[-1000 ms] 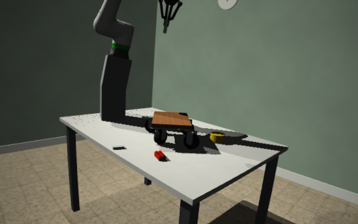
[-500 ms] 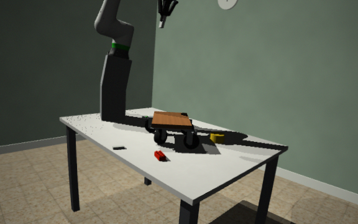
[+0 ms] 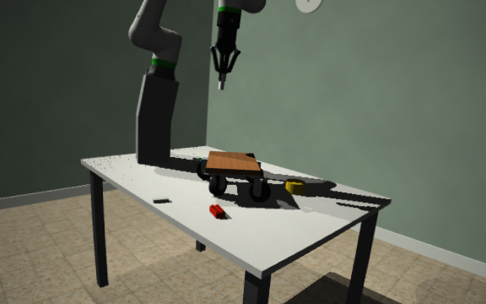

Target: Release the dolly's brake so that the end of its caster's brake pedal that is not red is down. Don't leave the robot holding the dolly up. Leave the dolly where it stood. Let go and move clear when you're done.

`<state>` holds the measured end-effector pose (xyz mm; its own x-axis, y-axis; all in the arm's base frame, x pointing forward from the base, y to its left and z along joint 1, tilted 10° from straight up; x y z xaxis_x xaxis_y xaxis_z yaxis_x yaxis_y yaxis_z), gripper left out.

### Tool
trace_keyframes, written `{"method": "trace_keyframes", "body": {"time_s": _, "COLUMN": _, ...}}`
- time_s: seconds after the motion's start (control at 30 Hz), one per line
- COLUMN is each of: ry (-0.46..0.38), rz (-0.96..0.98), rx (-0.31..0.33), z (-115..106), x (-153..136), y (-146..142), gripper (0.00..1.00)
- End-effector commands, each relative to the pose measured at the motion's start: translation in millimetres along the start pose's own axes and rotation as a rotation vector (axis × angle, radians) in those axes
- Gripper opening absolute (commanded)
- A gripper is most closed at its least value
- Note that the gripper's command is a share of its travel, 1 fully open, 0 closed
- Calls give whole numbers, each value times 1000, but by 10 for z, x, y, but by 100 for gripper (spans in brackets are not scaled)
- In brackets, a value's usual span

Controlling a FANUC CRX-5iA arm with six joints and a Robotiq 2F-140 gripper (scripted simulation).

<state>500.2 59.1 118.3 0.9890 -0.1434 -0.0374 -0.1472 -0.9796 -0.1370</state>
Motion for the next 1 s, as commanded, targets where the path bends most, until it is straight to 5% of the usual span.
{"method": "trace_keyframes", "body": {"time_s": 0.0, "ry": 19, "rz": 98, "rx": 26, "z": 689, "x": -131, "y": 16, "gripper": 0}}
{"method": "trace_keyframes", "body": {"time_s": 0.07, "ry": 20, "rz": 137, "rx": 33, "z": 964, "x": -229, "y": 51, "gripper": 0}}
{"method": "trace_keyframes", "body": {"time_s": 0.13, "ry": 20, "rz": 137, "rx": 33, "z": 964, "x": -229, "y": 51, "gripper": 0}}
{"method": "trace_keyframes", "body": {"time_s": 0.2, "ry": 24, "rz": 206, "rx": 41, "z": 1334, "x": -407, "y": 138, "gripper": 0}}
{"method": "trace_keyframes", "body": {"time_s": 0.4, "ry": 37, "rz": 327, "rx": 45, "z": 1853, "x": -753, "y": 345, "gripper": 0}}
{"method": "trace_keyframes", "body": {"time_s": 0.83, "ry": 45, "rz": 380, "rx": 42, "z": 2075, "x": -917, "y": 457, "gripper": 0}}
{"method": "trace_keyframes", "body": {"time_s": 0.97, "ry": 46, "rz": 380, "rx": 41, "z": 2354, "x": -910, "y": 457, "gripper": 0}}
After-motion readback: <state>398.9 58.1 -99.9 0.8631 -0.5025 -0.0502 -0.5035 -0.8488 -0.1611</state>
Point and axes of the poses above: the point where the finger pads meet when closed, its own z axis out along the fingers, its own y axis across the jaws, x = y × z, the point moved 9 cm from there along -z, back along the fingers, and after that the axes turned 7 degrees about -z, right-handed, at the moved point
